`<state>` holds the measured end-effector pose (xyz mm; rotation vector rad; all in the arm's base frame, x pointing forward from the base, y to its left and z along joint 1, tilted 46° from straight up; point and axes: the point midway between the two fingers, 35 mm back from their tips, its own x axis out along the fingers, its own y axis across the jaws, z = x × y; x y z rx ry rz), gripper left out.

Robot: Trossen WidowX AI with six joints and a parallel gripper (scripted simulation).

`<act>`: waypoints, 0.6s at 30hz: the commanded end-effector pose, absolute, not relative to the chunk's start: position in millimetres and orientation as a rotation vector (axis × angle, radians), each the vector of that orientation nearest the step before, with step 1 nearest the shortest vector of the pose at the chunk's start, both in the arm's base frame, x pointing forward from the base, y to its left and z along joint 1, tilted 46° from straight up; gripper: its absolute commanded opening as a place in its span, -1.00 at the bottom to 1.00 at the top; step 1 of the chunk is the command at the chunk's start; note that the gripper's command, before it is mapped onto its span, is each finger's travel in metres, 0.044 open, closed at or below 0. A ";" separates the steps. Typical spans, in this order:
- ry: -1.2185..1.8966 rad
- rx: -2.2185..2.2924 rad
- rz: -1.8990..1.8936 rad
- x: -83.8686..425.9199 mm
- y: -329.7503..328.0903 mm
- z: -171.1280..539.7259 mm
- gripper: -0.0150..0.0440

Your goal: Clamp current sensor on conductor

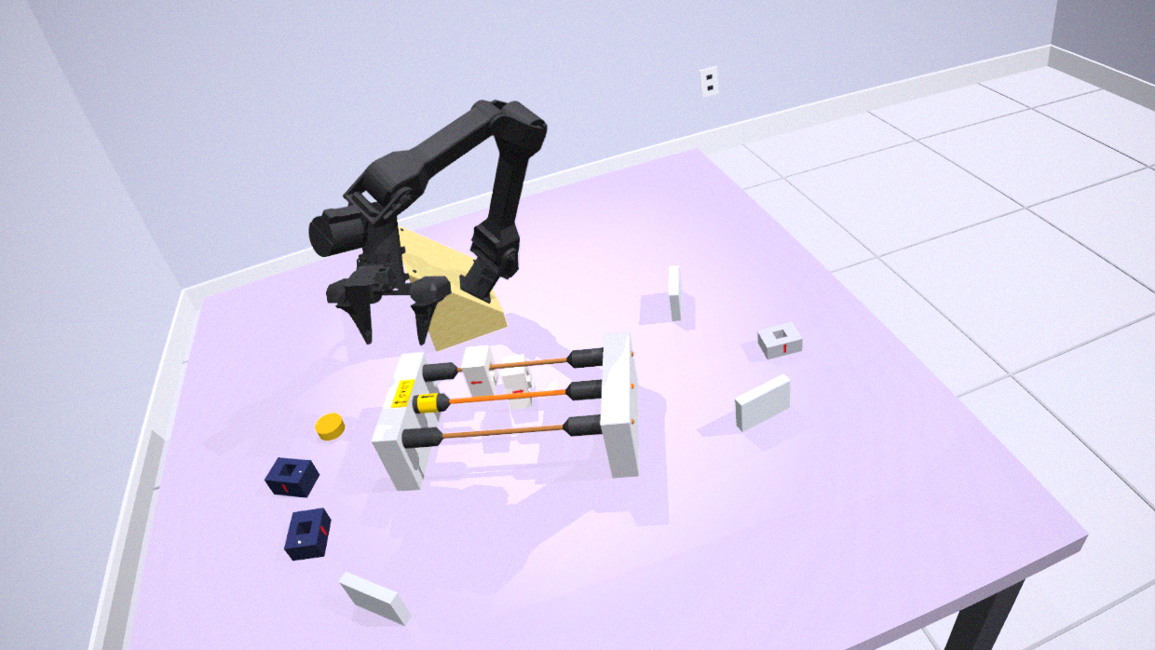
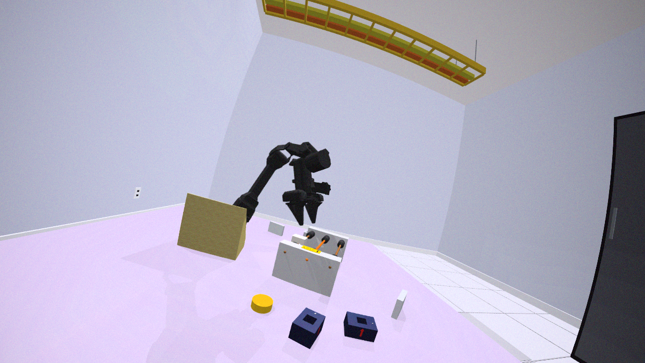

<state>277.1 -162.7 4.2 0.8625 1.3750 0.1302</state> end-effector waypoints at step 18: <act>1.415 0.726 0.430 228.0 5.1 72.7 0.60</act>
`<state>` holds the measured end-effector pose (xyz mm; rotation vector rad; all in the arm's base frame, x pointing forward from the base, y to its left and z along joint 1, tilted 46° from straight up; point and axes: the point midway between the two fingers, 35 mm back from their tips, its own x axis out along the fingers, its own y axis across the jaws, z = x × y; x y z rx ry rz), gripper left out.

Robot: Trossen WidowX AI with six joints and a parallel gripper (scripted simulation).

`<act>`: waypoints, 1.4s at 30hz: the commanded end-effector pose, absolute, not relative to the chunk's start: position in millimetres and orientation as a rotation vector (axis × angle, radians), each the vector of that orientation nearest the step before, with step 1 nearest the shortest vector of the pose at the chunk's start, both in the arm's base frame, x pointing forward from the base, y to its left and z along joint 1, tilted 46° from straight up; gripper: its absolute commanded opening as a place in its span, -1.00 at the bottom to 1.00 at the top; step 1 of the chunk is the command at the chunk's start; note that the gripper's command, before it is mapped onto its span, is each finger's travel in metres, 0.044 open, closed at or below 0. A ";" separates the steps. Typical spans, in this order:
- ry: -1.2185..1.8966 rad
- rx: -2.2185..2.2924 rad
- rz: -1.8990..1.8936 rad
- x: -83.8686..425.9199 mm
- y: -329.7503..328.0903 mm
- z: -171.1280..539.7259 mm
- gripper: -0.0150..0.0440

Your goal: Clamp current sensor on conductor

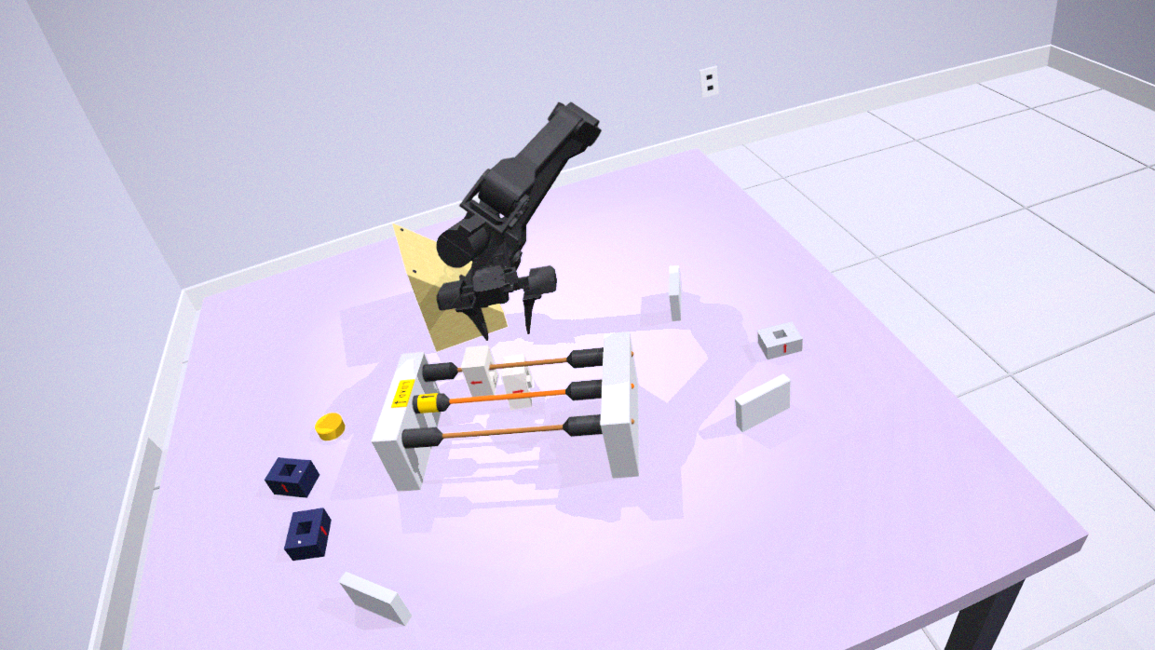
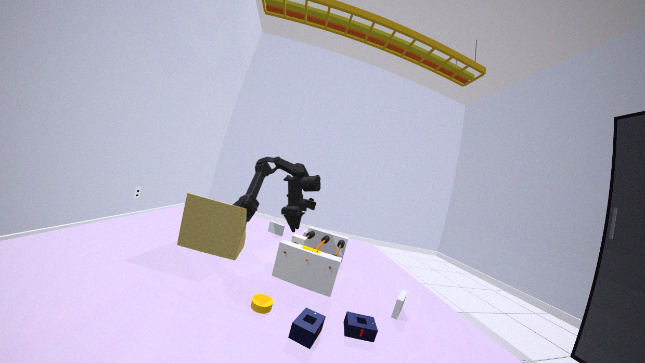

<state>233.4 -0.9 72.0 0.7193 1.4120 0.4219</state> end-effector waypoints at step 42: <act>1.412 0.720 0.432 237.1 42.8 32.2 0.58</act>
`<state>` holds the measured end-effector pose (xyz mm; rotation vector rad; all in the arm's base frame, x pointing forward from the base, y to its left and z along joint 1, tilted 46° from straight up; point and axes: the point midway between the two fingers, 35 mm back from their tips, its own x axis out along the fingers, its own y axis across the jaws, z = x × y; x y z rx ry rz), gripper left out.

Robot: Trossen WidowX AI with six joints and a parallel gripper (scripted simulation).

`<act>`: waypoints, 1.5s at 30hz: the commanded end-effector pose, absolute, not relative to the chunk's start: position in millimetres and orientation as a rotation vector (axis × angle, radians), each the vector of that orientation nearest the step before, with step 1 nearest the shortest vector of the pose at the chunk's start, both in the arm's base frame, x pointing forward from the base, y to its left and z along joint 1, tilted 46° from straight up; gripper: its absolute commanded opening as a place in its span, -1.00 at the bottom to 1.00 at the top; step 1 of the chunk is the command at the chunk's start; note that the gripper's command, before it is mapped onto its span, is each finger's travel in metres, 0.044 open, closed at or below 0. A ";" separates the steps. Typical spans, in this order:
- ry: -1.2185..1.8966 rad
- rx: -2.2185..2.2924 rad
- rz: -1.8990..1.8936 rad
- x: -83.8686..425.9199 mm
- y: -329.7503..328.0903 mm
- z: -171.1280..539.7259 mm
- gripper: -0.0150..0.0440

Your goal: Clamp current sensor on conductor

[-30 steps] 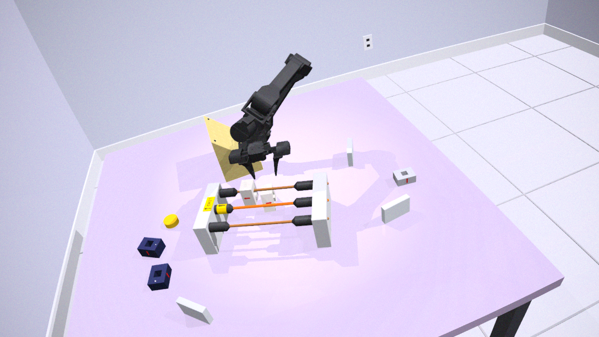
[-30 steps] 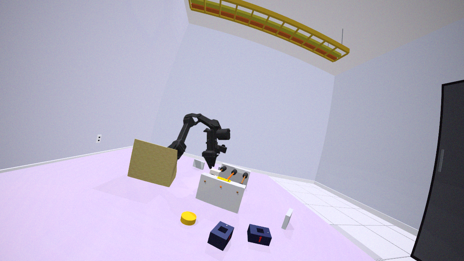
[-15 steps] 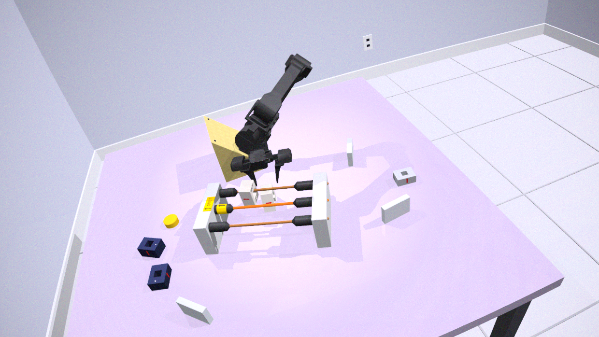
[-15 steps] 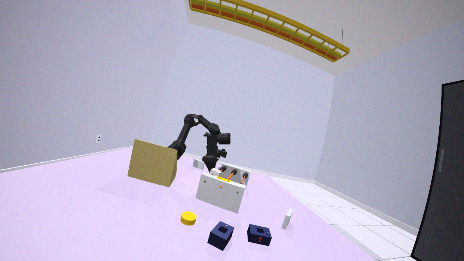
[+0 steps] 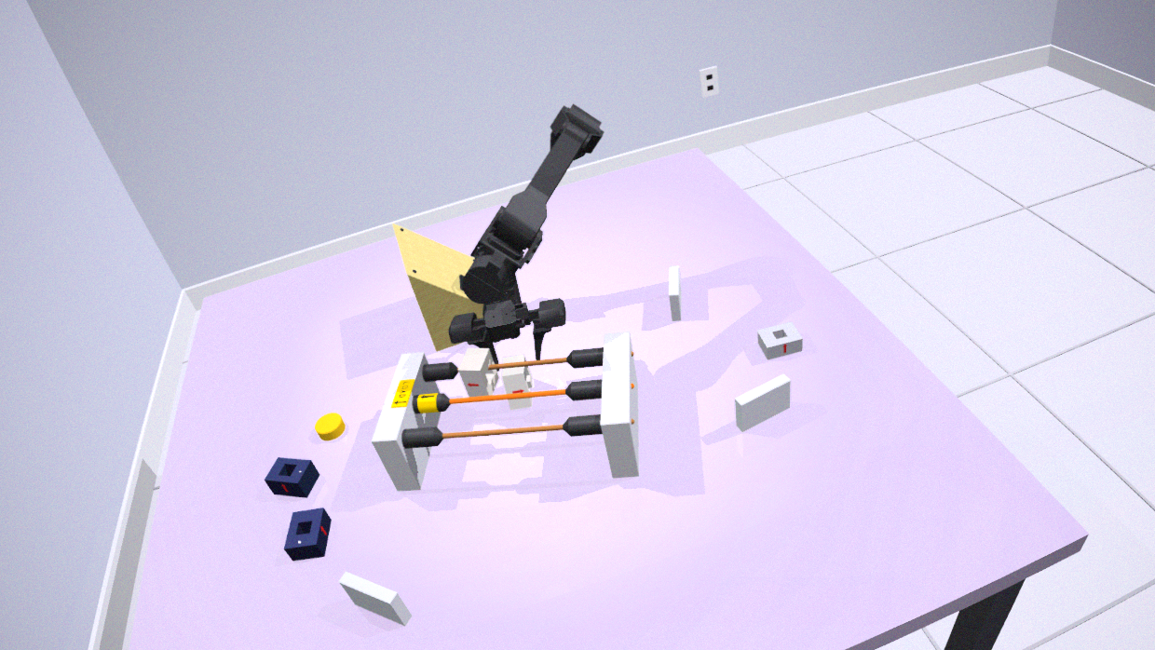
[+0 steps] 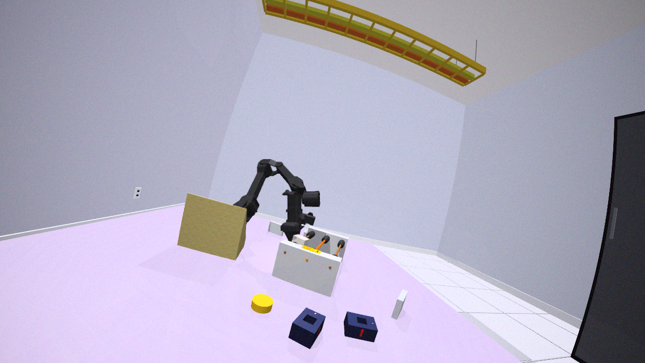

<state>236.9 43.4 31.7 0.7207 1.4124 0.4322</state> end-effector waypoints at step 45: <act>1.416 0.725 0.429 219.7 75.1 71.0 -0.49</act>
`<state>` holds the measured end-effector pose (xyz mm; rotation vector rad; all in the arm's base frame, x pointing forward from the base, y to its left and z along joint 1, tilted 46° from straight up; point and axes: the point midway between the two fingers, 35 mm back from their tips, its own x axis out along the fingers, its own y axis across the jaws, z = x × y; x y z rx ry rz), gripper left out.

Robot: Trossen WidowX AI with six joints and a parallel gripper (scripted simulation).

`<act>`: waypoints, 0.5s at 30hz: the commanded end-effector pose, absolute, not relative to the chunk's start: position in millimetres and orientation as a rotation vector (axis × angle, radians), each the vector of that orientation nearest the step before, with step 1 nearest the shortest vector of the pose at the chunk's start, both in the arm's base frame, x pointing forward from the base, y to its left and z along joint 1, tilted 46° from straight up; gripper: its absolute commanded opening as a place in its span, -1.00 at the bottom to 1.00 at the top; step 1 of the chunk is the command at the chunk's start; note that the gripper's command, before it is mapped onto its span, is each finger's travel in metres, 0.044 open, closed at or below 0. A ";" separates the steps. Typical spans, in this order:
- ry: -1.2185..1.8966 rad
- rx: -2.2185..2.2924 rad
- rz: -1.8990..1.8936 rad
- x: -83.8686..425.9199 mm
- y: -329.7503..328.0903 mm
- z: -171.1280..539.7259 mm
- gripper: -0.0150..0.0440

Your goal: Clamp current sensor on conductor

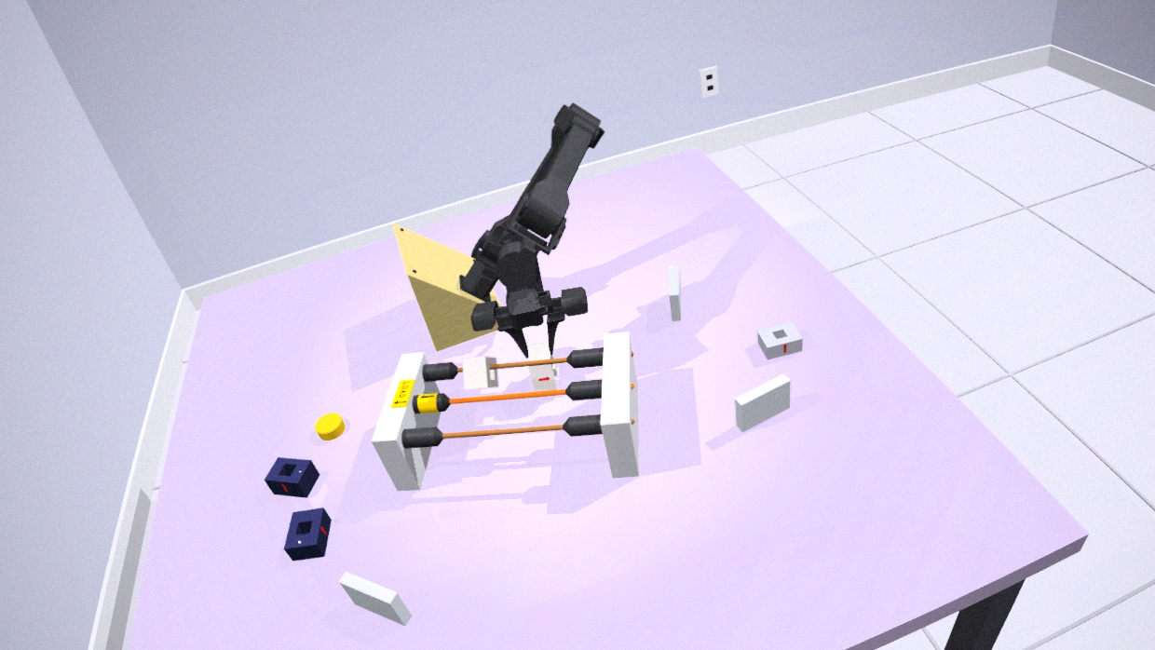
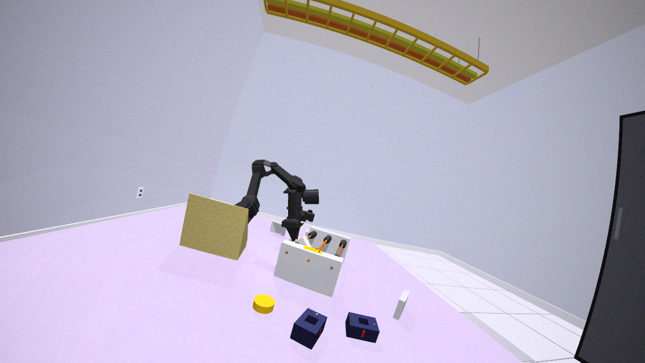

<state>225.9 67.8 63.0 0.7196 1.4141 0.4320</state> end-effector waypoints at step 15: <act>1.415 0.731 0.435 200.4 97.7 93.7 -0.49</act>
